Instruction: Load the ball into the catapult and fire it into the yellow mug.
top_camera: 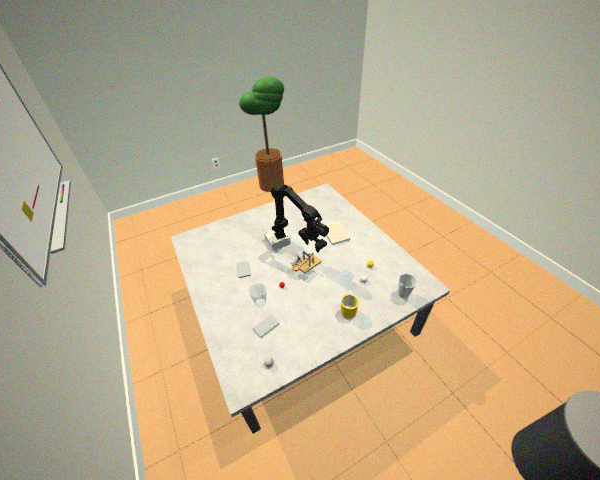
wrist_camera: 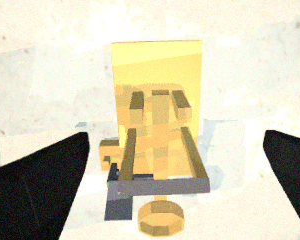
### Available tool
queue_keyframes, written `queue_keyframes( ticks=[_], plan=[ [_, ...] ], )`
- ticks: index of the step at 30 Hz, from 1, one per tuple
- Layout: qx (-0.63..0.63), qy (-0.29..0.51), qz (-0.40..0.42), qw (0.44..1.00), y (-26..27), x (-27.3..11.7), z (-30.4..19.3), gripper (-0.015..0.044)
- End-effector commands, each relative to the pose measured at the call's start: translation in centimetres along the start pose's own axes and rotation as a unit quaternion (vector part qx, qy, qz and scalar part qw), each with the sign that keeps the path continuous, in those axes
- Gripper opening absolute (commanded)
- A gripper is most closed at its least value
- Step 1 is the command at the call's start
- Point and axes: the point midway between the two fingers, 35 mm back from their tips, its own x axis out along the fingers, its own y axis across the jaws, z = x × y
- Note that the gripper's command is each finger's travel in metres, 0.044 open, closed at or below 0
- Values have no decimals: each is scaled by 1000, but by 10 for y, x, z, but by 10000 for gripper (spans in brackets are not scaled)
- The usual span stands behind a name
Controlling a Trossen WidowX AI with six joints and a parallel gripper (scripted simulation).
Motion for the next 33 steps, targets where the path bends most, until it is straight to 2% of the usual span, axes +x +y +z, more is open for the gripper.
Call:
queue_keyframes(
  ticks=[1,33],
  plan=[
    [-6,4,8,1000,4,37,0,440],
    [-6,4,8,1000,5,81,-1,440]
  ],
)
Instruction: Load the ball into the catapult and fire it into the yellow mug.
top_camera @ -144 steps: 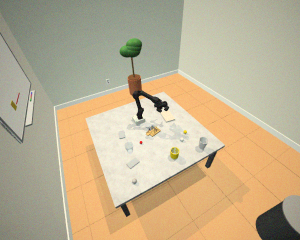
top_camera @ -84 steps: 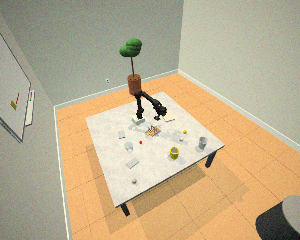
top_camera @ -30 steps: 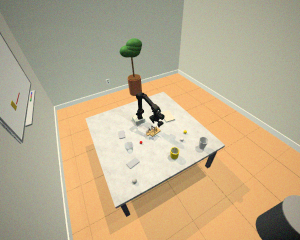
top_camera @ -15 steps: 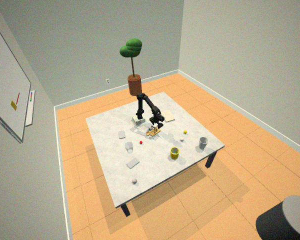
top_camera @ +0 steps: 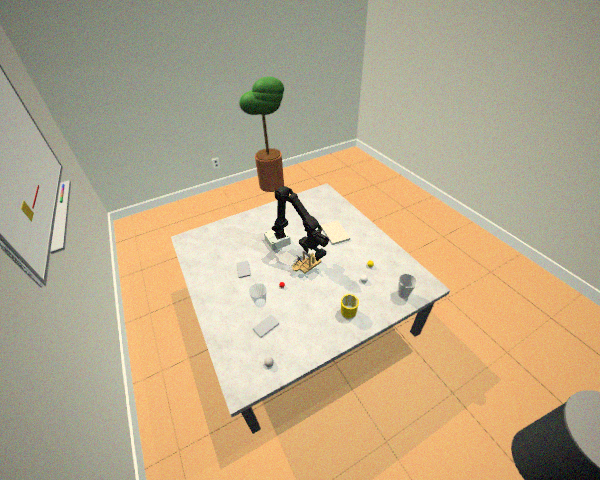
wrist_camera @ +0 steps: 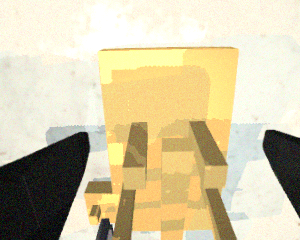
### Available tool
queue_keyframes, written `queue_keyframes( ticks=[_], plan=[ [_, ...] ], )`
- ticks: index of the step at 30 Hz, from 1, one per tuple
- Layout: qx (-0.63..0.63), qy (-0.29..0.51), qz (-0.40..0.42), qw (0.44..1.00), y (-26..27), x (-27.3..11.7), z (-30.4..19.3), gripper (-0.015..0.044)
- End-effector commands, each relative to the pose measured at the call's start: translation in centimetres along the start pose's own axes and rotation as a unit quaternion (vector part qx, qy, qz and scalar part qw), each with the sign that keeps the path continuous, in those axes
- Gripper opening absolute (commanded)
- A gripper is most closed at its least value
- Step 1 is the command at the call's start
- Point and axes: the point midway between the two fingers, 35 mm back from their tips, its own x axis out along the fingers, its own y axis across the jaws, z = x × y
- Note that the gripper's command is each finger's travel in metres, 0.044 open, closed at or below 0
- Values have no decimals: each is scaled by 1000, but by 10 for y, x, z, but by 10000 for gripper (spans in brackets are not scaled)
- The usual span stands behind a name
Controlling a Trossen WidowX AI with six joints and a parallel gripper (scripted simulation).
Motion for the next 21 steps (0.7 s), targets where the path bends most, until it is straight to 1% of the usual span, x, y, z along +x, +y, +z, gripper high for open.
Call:
queue_keyframes(
  ticks=[1,10,21],
  plan=[
    [-3,2,1,1000,1,8,-1,440],
    [-3,2,1,1000,3,19,-1,440],
    [0,0,1,1000,2,15,-1,151]
  ],
)
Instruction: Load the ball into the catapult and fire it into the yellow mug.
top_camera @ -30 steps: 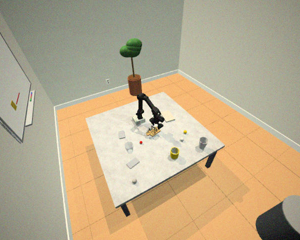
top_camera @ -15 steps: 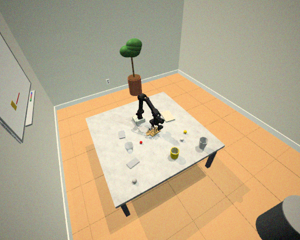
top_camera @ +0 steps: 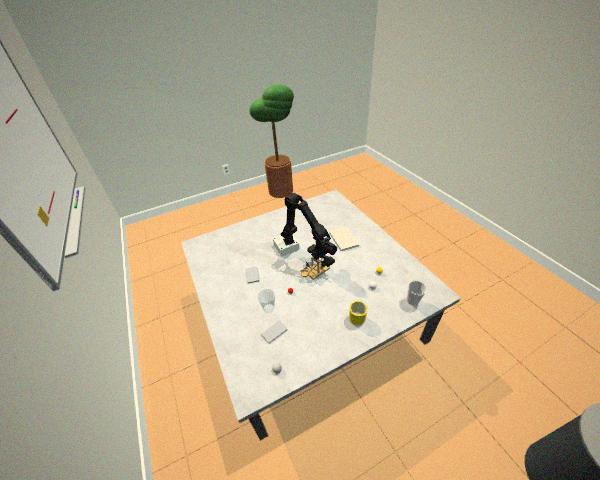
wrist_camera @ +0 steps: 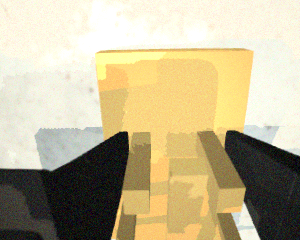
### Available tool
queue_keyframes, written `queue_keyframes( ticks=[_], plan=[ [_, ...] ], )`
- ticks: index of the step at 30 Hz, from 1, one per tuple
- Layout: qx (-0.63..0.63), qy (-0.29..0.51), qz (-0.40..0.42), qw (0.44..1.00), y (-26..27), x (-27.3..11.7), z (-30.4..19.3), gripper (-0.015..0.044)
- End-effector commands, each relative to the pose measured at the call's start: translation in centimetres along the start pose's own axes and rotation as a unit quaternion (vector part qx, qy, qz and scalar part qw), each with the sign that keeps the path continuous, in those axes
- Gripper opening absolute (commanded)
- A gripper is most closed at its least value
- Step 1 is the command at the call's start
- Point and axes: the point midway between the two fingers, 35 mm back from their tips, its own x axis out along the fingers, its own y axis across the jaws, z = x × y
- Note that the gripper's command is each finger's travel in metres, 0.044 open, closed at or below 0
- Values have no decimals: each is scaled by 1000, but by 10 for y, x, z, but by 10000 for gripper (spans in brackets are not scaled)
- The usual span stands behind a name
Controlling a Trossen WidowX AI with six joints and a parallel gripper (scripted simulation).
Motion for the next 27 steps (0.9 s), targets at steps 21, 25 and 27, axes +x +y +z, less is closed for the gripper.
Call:
queue_keyframes(
  ticks=[21,25,27],
  plan=[
    [73,1,-1,997,-16,-52,-5,0],
    [141,1,-2,990,-30,-53,-10,0],
    [174,1,-2,985,-38,-53,-13,0]
  ],
)
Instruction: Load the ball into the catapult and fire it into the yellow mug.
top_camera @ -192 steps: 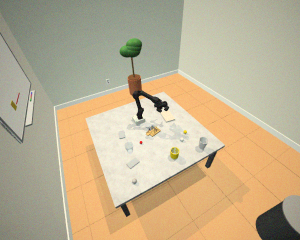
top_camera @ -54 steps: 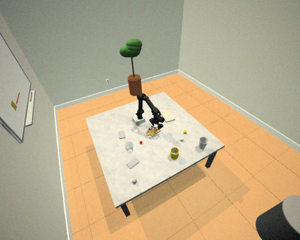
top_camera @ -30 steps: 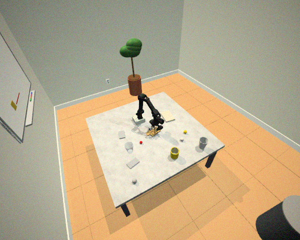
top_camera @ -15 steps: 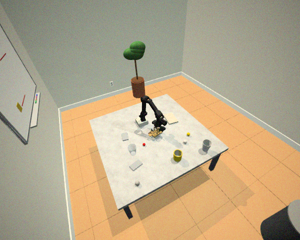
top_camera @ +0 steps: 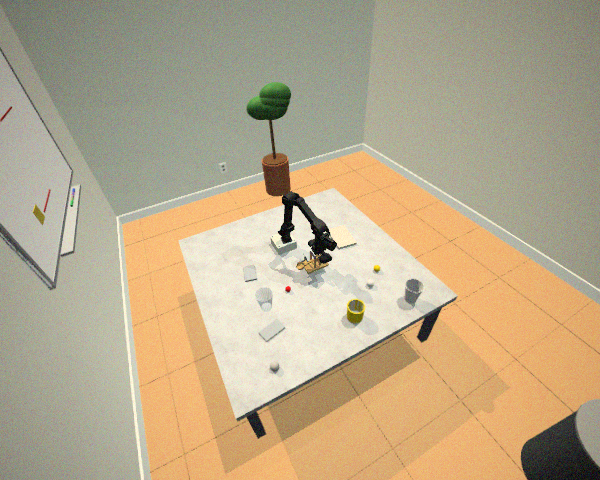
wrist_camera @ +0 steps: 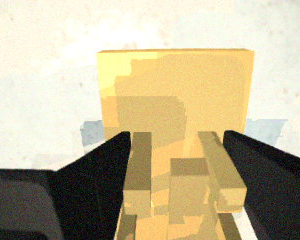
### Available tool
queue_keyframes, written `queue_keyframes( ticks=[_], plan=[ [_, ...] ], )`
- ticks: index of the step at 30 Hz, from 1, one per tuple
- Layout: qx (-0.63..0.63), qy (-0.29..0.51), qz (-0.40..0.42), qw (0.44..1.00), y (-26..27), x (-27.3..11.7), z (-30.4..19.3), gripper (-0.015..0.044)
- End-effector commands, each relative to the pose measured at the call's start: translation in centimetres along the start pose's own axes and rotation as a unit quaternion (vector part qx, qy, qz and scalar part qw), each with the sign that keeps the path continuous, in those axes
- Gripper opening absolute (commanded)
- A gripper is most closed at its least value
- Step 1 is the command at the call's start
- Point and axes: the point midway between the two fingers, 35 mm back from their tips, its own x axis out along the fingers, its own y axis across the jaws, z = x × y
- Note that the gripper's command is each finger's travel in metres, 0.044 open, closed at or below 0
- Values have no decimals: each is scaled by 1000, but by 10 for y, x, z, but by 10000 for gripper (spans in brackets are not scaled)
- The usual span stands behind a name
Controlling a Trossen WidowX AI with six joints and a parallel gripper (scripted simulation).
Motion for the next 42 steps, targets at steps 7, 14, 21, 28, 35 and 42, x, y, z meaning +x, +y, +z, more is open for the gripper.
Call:
queue_keyframes(
  ticks=[7,14,21,28,35,42],
  plan=[
    [177,-4,-13,984,-48,-8,-6,0],
    [289,-5,-14,957,-84,-7,-15,0],
    [300,-5,-15,954,-91,-6,-17,0],
    [300,-5,-15,954,-94,-4,-19,0],
    [300,-5,-15,954,-95,7,-19,0],
    [300,-5,-15,954,-95,19,-18,0]
  ],
)
